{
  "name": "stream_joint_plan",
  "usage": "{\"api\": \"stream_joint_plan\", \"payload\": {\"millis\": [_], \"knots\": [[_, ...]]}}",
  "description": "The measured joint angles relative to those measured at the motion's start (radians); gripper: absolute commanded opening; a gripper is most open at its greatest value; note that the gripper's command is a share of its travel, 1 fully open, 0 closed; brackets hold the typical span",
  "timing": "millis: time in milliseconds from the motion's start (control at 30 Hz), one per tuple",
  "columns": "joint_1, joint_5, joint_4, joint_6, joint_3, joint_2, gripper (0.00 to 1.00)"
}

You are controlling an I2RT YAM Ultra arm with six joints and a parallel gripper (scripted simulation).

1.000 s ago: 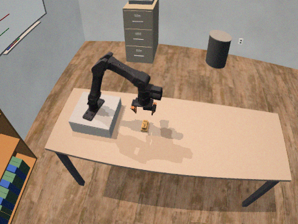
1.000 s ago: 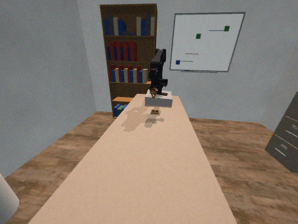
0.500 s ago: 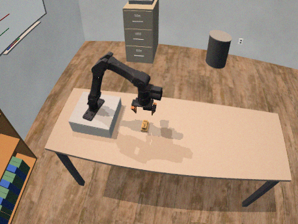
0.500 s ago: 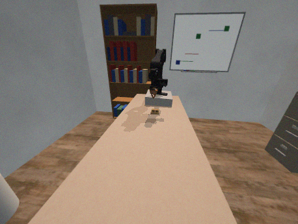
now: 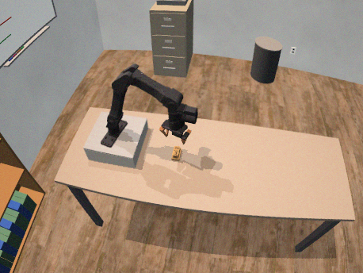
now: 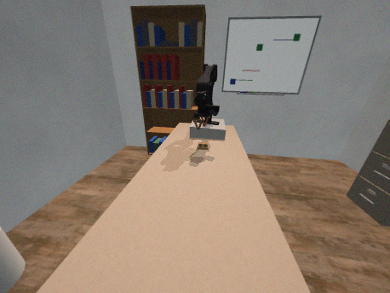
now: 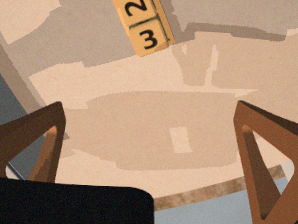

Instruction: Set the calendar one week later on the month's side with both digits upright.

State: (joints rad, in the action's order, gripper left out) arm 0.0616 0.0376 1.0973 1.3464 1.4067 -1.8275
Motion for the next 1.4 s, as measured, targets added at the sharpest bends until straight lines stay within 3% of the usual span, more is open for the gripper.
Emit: {"api": "stream_joint_plan", "payload": {"millis": [1400], "knots": [[0.003, 0.006, -0.098, -1.431, -0.077, -0.025, 1.0]]}}
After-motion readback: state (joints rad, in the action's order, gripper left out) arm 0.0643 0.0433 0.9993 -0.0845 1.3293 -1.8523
